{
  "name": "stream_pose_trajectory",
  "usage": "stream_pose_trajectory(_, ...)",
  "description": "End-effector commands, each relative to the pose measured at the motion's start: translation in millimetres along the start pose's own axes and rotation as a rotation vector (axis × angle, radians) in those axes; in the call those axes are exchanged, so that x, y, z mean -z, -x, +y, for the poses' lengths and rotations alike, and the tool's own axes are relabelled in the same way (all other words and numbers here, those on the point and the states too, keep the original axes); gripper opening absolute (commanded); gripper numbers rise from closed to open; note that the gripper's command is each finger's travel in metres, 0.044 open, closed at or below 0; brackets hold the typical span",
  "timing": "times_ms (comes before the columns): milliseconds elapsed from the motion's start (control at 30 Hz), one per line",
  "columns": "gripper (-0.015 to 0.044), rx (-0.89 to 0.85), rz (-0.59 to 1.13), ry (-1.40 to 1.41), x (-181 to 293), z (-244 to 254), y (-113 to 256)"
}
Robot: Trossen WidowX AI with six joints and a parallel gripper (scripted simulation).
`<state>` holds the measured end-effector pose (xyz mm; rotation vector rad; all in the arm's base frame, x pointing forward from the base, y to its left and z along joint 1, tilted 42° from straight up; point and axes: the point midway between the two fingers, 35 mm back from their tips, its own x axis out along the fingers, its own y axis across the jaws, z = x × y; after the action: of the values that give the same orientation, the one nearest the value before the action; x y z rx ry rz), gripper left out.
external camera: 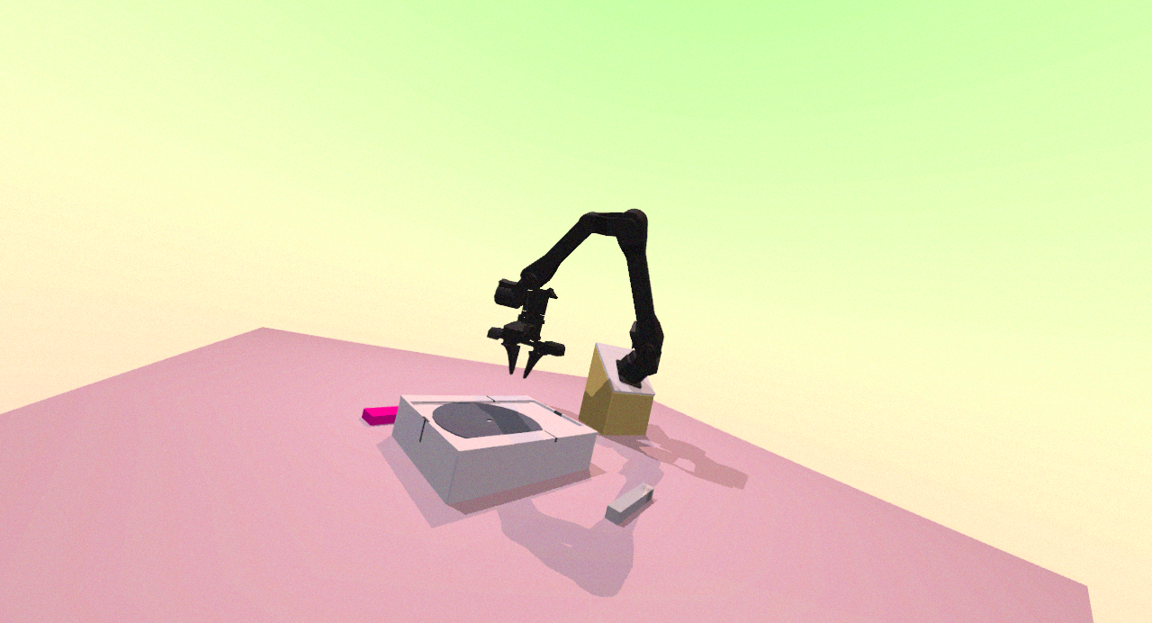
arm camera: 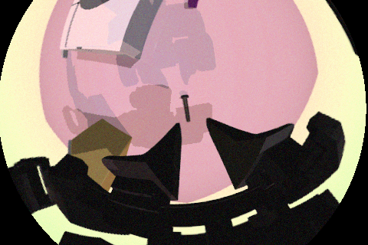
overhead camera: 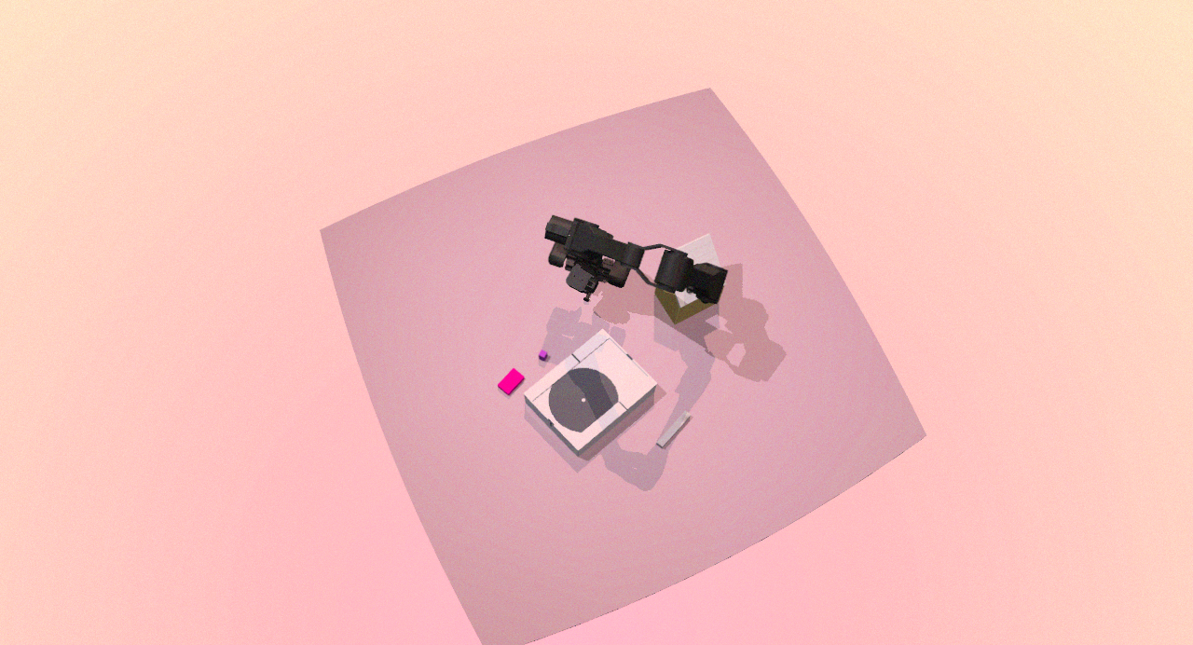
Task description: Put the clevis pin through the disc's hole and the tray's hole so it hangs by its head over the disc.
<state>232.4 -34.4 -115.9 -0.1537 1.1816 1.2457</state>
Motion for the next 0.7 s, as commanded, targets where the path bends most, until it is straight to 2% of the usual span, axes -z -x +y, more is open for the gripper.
stream_pose_trajectory(0, 0.0160, -0.006, 0.001, -0.007, 0, 1, -8)
stream_pose_trajectory(667, 0.0160, -0.007, 0.000, -0.006, -2, 4, -42)
